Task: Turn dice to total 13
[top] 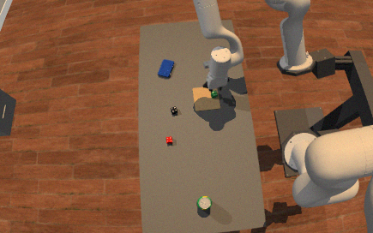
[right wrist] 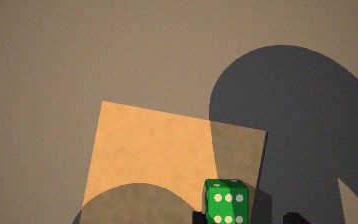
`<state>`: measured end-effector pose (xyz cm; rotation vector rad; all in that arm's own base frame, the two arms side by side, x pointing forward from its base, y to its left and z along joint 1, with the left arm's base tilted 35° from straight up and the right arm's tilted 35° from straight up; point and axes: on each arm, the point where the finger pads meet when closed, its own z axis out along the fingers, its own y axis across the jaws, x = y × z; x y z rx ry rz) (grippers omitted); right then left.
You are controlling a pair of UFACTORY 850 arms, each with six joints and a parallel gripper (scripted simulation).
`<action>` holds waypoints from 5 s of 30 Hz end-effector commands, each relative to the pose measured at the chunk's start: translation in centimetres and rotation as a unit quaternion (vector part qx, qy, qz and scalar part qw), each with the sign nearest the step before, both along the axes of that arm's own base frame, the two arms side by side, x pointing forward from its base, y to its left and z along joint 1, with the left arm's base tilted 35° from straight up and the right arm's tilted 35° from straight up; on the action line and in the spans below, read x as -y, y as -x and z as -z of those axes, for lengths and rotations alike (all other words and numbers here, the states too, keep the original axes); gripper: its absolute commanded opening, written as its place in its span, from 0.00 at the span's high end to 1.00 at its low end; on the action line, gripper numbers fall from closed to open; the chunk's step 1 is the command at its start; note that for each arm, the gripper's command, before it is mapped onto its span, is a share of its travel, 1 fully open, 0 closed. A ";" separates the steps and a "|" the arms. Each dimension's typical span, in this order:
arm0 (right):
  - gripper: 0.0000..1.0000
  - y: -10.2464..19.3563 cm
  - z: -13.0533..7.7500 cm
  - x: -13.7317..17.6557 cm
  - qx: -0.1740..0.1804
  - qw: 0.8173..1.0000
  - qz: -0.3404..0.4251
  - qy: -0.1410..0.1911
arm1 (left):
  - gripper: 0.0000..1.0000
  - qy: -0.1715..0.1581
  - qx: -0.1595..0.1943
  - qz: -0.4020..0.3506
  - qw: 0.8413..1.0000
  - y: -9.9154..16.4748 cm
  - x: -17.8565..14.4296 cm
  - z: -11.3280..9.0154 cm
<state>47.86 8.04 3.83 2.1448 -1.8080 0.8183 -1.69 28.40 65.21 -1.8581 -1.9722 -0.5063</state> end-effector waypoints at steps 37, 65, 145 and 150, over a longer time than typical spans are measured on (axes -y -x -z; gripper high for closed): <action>0.52 0.1 0.3 -0.9 0.055 0.968 0.046 0.241 | 0.00 -0.001 0.000 0.000 1.000 0.0 0.0 -0.1; 0.52 0.1 0.7 -1.1 0.084 0.924 0.070 0.367 | 0.00 -0.001 0.000 0.000 1.000 0.0 0.0 -0.1; 0.52 -1.8 6.5 2.4 0.084 0.924 0.070 0.367 | 0.00 -0.001 0.000 0.000 1.000 0.0 0.0 -0.1; 0.52 -1.8 6.5 2.4 0.084 0.924 0.070 0.367 | 0.00 -0.001 0.000 0.000 1.000 0.0 0.0 -0.1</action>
